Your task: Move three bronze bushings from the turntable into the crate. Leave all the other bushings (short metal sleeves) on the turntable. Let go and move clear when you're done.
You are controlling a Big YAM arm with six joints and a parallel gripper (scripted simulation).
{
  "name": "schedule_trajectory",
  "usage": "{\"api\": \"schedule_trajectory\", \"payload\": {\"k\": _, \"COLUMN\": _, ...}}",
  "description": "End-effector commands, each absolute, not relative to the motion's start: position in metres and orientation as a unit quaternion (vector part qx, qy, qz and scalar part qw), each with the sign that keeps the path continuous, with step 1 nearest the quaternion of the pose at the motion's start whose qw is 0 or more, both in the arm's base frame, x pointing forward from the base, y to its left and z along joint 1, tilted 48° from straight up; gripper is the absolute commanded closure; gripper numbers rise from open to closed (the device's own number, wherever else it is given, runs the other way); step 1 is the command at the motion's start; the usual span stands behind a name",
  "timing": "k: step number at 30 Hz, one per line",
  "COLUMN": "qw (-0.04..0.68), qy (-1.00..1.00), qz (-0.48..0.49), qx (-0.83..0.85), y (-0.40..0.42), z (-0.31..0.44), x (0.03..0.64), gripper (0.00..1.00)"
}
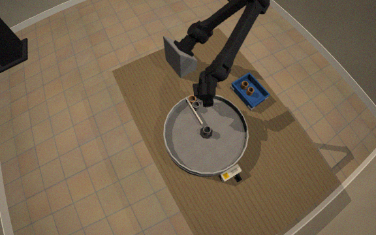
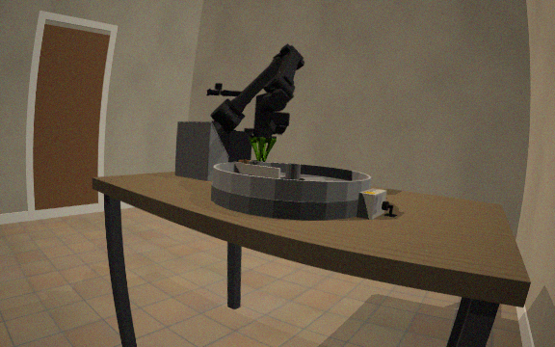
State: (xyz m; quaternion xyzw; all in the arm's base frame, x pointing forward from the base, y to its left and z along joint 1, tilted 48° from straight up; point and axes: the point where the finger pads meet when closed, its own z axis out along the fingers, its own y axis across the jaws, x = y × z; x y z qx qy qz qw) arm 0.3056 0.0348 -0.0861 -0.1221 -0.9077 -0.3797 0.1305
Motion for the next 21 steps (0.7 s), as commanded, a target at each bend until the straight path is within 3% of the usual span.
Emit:
{"api": "schedule_trajectory", "payload": {"k": 1, "qw": 0.14, "qy": -0.906, "qz": -0.38, "qx": -0.125, "y": 0.0433, "z": -0.0956, "x": 0.3019, "gripper": 0.86}}
{"api": "schedule_trajectory", "payload": {"k": 21, "qw": 0.134, "qy": -0.906, "qz": -0.38, "qx": -0.131, "y": 0.0409, "z": -0.0974, "x": 0.3057, "gripper": 0.86}}
